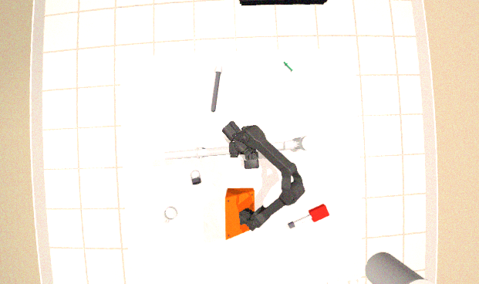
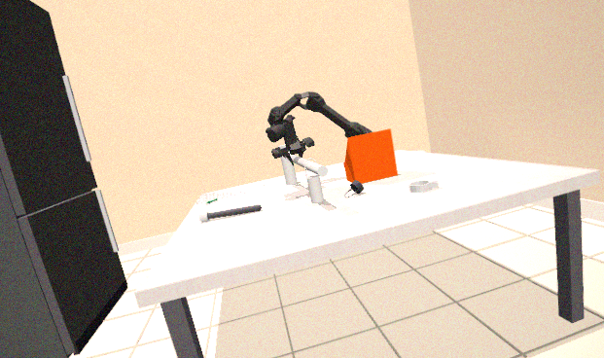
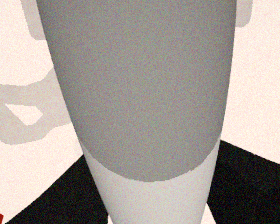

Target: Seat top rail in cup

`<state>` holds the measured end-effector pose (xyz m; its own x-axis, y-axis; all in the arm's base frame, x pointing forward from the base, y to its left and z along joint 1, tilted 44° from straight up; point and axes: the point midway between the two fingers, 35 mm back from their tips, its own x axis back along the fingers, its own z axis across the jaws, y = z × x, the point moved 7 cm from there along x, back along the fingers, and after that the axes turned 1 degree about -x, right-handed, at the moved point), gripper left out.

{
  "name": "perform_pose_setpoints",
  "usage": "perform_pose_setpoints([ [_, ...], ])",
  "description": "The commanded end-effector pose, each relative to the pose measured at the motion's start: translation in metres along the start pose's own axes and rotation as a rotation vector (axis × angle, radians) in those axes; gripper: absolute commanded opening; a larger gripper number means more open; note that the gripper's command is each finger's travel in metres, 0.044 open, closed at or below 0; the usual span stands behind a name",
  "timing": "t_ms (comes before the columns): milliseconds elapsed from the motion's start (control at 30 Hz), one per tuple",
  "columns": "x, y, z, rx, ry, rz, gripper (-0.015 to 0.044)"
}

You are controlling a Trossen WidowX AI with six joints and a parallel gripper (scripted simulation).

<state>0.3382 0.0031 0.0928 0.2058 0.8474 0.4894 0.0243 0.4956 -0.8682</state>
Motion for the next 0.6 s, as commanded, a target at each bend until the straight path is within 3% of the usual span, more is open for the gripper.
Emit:
perform_pose_setpoints([
  [0, 0.0013, -0.0107, -0.0001, -0.007, -0.015, 0.006, 0.0],
  [567, -0.001, -0.0159, 0.0, -0.004, -0.012, 0.008, 0.0],
])
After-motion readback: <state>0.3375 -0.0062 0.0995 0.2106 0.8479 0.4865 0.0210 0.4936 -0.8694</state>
